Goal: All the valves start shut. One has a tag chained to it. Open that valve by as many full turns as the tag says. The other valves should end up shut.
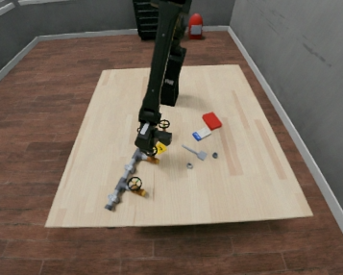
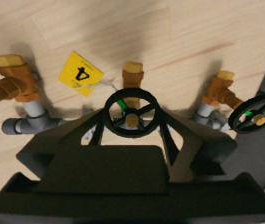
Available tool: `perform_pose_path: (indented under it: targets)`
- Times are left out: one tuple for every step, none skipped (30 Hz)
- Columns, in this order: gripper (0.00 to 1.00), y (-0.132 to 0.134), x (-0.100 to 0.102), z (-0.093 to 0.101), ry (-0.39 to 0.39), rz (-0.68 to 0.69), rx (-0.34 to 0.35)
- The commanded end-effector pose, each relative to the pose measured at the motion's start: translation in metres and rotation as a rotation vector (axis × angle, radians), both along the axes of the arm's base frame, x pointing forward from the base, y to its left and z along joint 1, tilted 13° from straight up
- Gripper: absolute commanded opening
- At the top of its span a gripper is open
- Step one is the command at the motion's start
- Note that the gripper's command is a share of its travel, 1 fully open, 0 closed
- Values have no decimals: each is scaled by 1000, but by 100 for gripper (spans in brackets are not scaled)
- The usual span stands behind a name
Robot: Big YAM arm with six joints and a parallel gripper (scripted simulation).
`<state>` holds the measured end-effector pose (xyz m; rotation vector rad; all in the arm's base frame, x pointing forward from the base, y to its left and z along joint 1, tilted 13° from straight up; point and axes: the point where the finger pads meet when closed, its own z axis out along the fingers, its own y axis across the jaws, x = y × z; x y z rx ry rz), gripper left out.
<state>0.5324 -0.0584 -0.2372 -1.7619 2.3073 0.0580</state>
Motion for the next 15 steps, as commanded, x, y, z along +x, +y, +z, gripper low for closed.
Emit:
perform_pose_path:
  targets:
    - [0, 1, 3, 3, -35, 201, -33]
    - [0, 1, 3, 3, -35, 205, -33]
    - [0, 1, 3, 3, -36, 208, -34]
    - [0, 1, 3, 3, -36, 210, -34]
    - [0, 1, 3, 3, -36, 211, -35]
    - [0, 1, 3, 3, -36, 211, -35]
    - [0, 1, 3, 3, -36, 211, -35]
    - [0, 1, 3, 3, -36, 211, -35]
    - [0, 1, 3, 3, -36, 211, -35]
    - [0, 1, 3, 3, -36, 211, -35]
    - [0, 1, 3, 3, -36, 211, -35]
    - [0, 1, 3, 3, -36, 211, -35]
    - [0, 1, 3, 3, -36, 211, -35]
    - [0, 1, 3, 3, -36, 211, -35]
    - [0, 1, 3, 3, -36, 211, -35]
